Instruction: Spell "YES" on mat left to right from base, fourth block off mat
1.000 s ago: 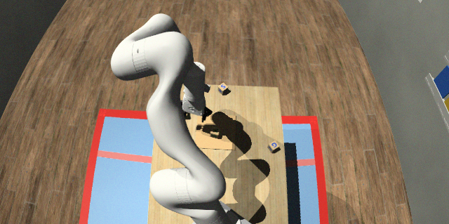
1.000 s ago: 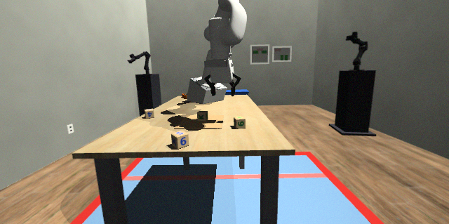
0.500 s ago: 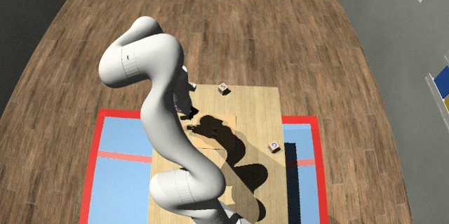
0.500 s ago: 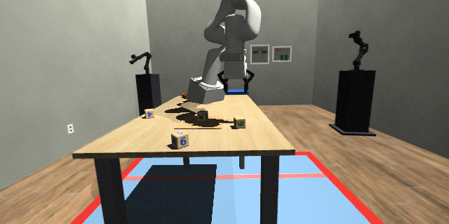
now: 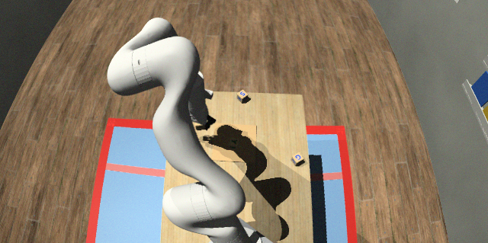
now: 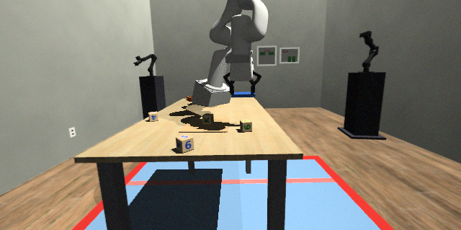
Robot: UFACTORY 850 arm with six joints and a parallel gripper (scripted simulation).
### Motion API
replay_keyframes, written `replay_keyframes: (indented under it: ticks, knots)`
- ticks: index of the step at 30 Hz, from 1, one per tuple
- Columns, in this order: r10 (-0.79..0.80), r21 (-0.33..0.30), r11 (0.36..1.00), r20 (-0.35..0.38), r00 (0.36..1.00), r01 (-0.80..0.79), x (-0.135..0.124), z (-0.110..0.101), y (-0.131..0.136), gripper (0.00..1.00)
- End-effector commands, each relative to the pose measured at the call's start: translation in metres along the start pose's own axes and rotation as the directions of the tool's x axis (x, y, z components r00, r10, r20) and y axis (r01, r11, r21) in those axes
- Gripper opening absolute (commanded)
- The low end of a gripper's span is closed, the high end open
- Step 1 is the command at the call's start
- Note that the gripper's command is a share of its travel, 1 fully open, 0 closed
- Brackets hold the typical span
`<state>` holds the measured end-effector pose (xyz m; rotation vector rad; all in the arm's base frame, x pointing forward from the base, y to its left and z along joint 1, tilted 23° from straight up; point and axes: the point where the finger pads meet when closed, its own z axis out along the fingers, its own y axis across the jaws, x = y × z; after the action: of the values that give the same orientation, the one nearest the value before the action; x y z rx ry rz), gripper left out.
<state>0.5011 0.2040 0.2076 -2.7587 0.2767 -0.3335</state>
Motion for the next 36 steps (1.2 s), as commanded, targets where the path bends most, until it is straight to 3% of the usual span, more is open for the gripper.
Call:
replay_keyframes:
  ticks: [1, 26, 29, 32, 36]
  knots:
    - [0.0, 0.001, 1.0, -0.002, 1.0, 0.0, 0.001, -0.001, 0.0, 1.0]
    - [0.0, 0.001, 1.0, -0.001, 1.0, 0.0, 0.001, -0.001, 0.0, 1.0]
    - [-0.001, -0.003, 1.0, 0.002, 1.0, 0.001, 0.0, -0.001, 0.014, 1.0]
    - [-0.002, -0.01, 1.0, 0.012, 1.0, 0.002, -0.004, -0.001, 0.057, 1.0]
    - [-0.002, -0.01, 1.0, 0.012, 1.0, 0.002, -0.004, -0.001, 0.057, 1.0]
